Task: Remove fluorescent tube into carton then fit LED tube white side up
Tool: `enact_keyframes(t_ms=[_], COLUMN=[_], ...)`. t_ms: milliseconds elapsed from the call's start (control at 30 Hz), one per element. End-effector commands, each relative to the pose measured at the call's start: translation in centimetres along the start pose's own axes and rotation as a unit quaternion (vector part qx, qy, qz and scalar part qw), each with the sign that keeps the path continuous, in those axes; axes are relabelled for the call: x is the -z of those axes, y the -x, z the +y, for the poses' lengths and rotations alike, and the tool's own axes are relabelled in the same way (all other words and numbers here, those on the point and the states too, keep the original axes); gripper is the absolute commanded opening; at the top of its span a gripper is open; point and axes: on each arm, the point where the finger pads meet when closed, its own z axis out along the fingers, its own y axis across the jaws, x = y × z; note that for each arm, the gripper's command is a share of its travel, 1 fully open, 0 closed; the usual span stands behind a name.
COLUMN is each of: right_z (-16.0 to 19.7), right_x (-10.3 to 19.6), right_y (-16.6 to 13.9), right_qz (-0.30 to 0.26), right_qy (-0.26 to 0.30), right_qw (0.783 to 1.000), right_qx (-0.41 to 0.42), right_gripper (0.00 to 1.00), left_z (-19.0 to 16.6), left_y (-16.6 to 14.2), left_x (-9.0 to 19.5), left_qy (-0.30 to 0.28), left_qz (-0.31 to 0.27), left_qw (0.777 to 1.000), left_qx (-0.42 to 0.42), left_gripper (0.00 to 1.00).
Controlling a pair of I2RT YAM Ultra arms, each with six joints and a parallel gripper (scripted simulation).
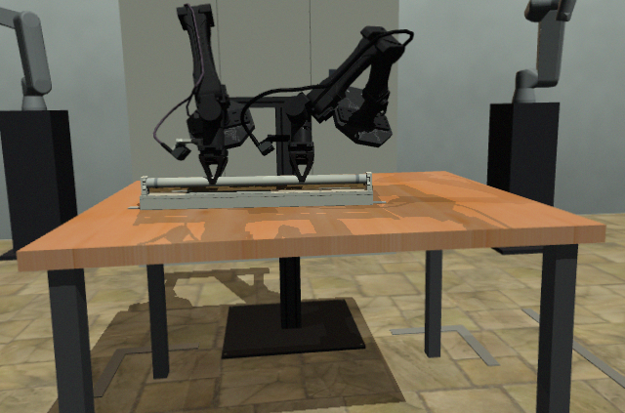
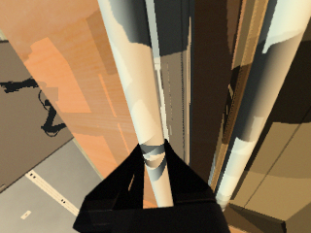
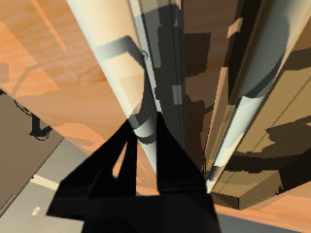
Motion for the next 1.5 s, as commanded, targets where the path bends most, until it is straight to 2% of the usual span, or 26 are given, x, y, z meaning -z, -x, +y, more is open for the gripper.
enact_keyframes(t_ms=[0,200,333,467,800,833,967,1267,1300,1467], right_z=[-0.8,-0.6,-1.8,-1.1,-1.2,-2.0,-1.6,-2.3,-2.4,-2.5], right_x=[0.9,0.9,0.9,1.0,1.0,0.9,0.9,0.8,0.8,0.8], right_y=[0.1,0.1,0.2,0.1,0.2,0.2,0.2,0.2,0.2,0.2], right_qz=[-0.008,-0.009,-0.009,-0.009,-0.01,-0.01,-0.01,-0.012,-0.011,-0.012], right_qy=[0.004,0.036,0.015,0.044,0.066,0.049,0.064,0.061,0.059,0.058], right_qw=[1.0,0.999,1.0,0.999,0.998,0.999,0.998,0.998,0.998,0.998], right_qx=[0.009,0.008,0.008,0.009,0.009,0.007,0.011,0.005,0.006,0.006], right_gripper=[0.11,0.11,0.11,0.11,0.11,0.11,0.11,0.11,0.11,0.11], left_z=[-1.6,-1.4,-2.6,-1.9,-2.0,-2.8,-2.2,-3.5,-3.5,-2.6], left_y=[1.1,1.2,1.1,1.1,1.1,1.0,1.1,1.0,1.0,1.0], left_x=[1.2,1.3,1.2,1.3,1.2,1.1,1.2,0.9,0.9,0.8], left_qy=[0.012,0.044,0.026,0.05,0.072,0.059,0.076,0.063,0.063,0.069], left_qz=[-0.004,-0.005,-0.004,-0.004,-0.002,-0.002,-0.001,0.0,0.0,0.001], left_qw=[0.999,0.998,0.998,0.998,0.996,0.997,0.996,0.996,0.996,0.997], left_qx=[-0.037,-0.035,-0.048,-0.043,-0.043,-0.052,-0.043,-0.061,-0.062,-0.042], left_gripper=[0.11,0.11,0.11,0.11,0.11,0.11,0.11,0.11,0.49,0.49])
